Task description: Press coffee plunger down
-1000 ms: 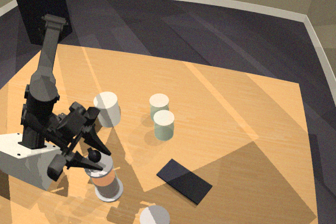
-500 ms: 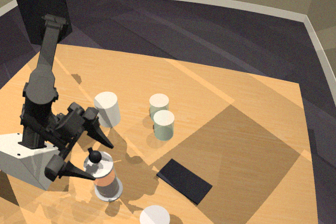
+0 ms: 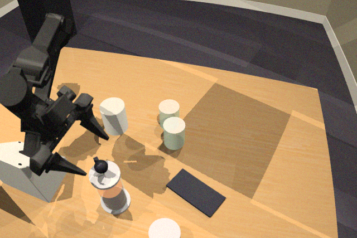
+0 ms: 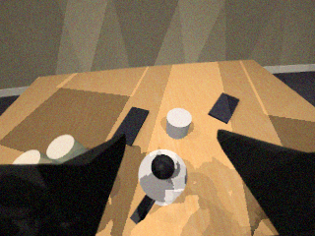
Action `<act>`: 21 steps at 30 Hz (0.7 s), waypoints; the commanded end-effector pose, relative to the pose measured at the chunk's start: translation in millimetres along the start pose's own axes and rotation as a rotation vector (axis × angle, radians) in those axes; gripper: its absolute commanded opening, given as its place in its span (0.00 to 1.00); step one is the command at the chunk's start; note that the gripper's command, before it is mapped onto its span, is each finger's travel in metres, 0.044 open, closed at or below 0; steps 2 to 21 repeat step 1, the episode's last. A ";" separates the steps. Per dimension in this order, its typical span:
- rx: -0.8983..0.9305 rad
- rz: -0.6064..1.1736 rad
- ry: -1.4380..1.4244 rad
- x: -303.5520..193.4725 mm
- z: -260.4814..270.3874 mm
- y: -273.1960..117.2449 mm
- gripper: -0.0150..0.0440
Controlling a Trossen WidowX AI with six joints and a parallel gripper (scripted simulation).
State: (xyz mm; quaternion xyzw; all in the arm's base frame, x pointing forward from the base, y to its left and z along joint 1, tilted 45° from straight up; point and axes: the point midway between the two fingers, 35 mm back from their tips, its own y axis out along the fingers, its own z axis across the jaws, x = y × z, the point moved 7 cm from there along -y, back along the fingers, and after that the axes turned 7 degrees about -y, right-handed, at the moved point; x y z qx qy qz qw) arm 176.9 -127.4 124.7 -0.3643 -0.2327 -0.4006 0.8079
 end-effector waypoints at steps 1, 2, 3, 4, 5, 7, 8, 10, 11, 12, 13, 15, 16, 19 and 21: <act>0.012 -0.025 -0.015 15.3 5.8 -17.2 1.00; 0.012 -0.025 -0.015 15.3 5.8 -17.2 1.00; 0.012 -0.025 -0.015 15.3 5.8 -17.2 1.00; 0.012 -0.025 -0.015 15.3 5.8 -17.2 1.00; 0.012 -0.025 -0.015 15.3 5.8 -17.2 1.00; 0.012 -0.025 -0.015 15.3 5.8 -17.2 1.00; 0.012 -0.025 -0.015 15.3 5.8 -17.2 1.00; 0.012 -0.025 -0.015 15.3 5.8 -17.2 1.00; 0.012 -0.025 -0.015 15.3 5.8 -17.2 1.00; 0.012 -0.025 -0.015 15.3 5.8 -17.2 1.00; 0.012 -0.025 -0.015 15.3 5.8 -17.2 1.00; 0.012 -0.025 -0.015 15.3 5.8 -17.2 1.00; 0.012 -0.025 -0.015 15.3 5.8 -17.2 1.00; 0.012 -0.025 -0.015 15.3 5.8 -17.2 1.00; 0.012 -0.025 -0.015 15.3 5.8 -17.2 1.00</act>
